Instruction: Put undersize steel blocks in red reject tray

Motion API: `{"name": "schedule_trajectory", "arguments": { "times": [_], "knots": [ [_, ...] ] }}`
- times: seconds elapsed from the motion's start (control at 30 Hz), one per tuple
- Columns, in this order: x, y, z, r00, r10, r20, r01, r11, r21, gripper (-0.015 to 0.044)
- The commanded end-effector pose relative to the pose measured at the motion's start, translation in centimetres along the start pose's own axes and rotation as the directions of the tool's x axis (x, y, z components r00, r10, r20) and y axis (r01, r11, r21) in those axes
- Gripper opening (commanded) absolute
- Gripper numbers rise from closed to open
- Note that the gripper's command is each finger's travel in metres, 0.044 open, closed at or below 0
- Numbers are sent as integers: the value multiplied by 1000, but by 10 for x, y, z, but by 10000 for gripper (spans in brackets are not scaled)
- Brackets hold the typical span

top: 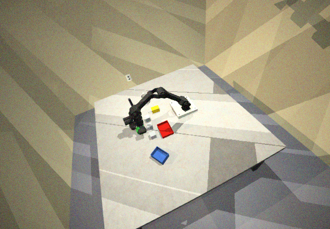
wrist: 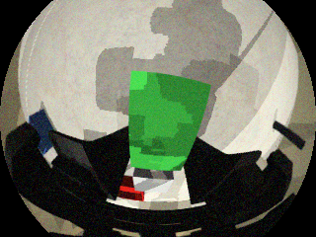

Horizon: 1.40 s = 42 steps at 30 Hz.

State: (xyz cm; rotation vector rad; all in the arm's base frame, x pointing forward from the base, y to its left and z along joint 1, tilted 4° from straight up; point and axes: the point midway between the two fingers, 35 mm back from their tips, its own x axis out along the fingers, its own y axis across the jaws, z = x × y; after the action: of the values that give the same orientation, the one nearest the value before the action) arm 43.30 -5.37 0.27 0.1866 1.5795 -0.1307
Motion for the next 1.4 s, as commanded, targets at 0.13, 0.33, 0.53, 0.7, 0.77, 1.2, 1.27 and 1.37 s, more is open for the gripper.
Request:
{"name": "schedule_trajectory", "arguments": {
  "times": [0.13, 0.33, 0.53, 0.7, 0.77, 1.2, 1.27, 1.37],
  "knots": [
    [-3, 1, 4, 1000, 4, 12, -4, 1000, 1, 0],
    [-3, 1, 8, 1000, 4, 15, -4, 1000, 1, 0],
    [-3, 1, 10, 1000, 4, 16, -4, 1000, 1, 0],
    [-3, 1, 10, 1000, 4, 16, -4, 1000, 1, 0],
    [-3, 1, 10, 1000, 4, 17, -4, 1000, 1, 0],
    [-3, 1, 16, 1000, 4, 21, -4, 1000, 1, 0],
    [-3, 1, 16, 1000, 4, 21, -4, 1000, 1, 0],
    [-3, 0, 16, 1000, 4, 21, -4, 1000, 1, 0]
  ]
}}
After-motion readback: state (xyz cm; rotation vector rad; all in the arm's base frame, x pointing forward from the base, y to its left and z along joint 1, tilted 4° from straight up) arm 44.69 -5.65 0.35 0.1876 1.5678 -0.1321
